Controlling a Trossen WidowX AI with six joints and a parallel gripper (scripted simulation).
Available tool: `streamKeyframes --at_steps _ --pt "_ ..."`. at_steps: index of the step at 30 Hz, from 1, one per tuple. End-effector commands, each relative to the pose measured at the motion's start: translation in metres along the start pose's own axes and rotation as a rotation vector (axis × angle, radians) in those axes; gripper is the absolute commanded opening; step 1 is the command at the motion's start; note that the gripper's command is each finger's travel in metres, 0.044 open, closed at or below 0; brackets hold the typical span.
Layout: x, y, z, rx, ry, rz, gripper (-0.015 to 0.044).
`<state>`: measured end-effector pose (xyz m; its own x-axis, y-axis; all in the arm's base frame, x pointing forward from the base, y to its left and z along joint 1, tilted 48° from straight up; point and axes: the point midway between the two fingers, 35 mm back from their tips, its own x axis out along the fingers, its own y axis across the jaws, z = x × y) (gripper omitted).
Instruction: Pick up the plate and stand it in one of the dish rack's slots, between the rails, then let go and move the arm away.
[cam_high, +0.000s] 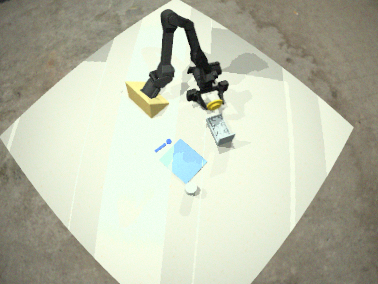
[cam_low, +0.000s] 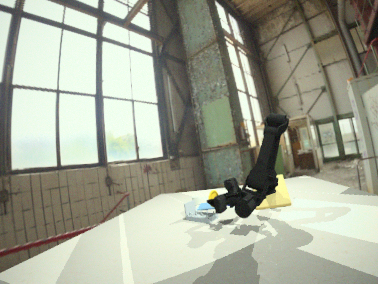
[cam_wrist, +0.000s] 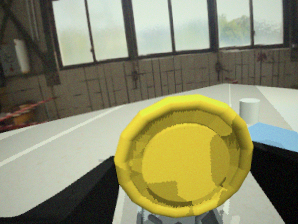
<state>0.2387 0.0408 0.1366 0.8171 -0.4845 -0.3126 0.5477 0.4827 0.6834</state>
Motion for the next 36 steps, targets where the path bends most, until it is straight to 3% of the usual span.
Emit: streamKeyframes --at_steps 1,36 --pt "0.004 -0.001 -0.007 -0.01 -0.004 -0.003 0.0" --pt "0.042 0.002 -0.044 0.015 -0.004 0.007 0.0"
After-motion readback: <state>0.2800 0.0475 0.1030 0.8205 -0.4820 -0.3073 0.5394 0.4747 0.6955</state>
